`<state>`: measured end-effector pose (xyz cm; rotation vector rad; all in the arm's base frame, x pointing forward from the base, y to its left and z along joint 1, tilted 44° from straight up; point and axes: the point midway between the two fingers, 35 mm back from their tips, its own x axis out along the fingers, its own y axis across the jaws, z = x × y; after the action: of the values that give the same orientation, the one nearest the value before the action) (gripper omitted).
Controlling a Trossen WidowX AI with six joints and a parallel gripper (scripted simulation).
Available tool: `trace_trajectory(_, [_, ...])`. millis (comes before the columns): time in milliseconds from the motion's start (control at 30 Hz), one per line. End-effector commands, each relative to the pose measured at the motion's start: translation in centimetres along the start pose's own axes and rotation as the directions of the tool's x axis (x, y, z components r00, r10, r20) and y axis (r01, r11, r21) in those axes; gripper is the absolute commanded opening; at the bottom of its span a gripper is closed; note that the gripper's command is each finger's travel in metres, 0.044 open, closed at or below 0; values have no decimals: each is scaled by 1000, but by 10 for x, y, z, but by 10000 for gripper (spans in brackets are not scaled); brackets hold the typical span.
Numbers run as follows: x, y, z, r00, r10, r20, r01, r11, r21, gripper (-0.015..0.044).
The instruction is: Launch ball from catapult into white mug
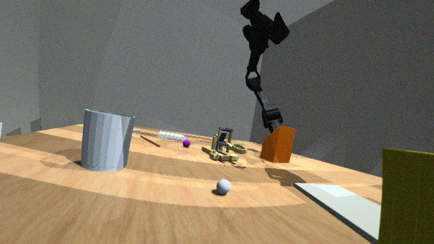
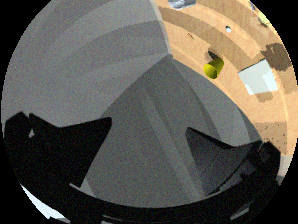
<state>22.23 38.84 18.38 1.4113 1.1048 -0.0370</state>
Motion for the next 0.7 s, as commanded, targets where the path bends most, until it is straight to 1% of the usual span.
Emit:
trace_trajectory(0, [9,-10,40,991,-50,123,50,999,0,440])
trace_trajectory(167, [12,-22,86,957,-120,263,123,992,6,440])
trace_trajectory(333, [10,-37,132,895,-201,398,209,978,22,440])
trace_trajectory(500, [0,-51,178,807,-281,519,300,953,51,440])
trace_trajectory(667, [-17,-66,221,696,-362,620,393,915,93,440])
